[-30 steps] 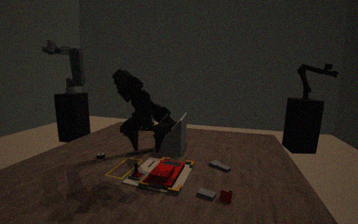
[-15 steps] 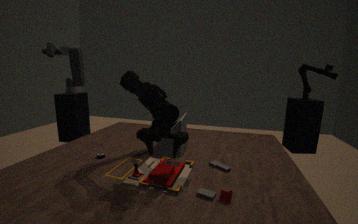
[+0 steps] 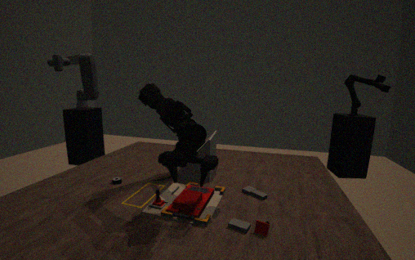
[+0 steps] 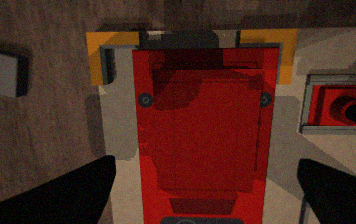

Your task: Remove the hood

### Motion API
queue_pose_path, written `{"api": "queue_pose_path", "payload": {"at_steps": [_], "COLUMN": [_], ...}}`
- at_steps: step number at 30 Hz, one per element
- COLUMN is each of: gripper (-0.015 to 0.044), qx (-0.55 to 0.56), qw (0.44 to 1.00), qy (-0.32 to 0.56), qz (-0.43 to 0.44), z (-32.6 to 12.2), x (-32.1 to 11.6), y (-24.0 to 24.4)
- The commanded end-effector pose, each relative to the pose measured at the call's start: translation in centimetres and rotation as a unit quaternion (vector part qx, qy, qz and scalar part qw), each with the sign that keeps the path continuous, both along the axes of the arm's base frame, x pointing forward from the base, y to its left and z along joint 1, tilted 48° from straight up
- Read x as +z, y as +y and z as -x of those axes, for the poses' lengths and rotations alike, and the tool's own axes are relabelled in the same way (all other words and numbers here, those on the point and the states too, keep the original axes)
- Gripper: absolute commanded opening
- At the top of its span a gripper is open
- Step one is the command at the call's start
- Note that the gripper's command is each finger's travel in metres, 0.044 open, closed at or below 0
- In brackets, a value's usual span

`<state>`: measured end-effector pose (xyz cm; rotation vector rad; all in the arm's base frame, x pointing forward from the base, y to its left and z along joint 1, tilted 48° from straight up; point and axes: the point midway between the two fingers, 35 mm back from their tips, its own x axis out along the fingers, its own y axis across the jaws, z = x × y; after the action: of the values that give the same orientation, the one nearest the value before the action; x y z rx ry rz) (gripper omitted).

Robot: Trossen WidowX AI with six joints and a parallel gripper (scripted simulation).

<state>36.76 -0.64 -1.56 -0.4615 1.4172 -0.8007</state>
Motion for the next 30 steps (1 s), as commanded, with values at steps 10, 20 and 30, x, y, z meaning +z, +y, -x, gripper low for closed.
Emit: {"api": "queue_pose_path", "payload": {"at_steps": [10,20,30], "gripper": [0.0440,0.0440,0.0440], "qx": [0.000,0.000,0.000], "qw": [1.000,1.000,1.000], "qy": [0.008,0.008,0.008], "qz": [0.003,0.003,0.004], "z": [0.4,0.5,0.6], "x": [-0.8,-1.3,-1.7], "y": [-1.0,-1.4,-1.9]}}
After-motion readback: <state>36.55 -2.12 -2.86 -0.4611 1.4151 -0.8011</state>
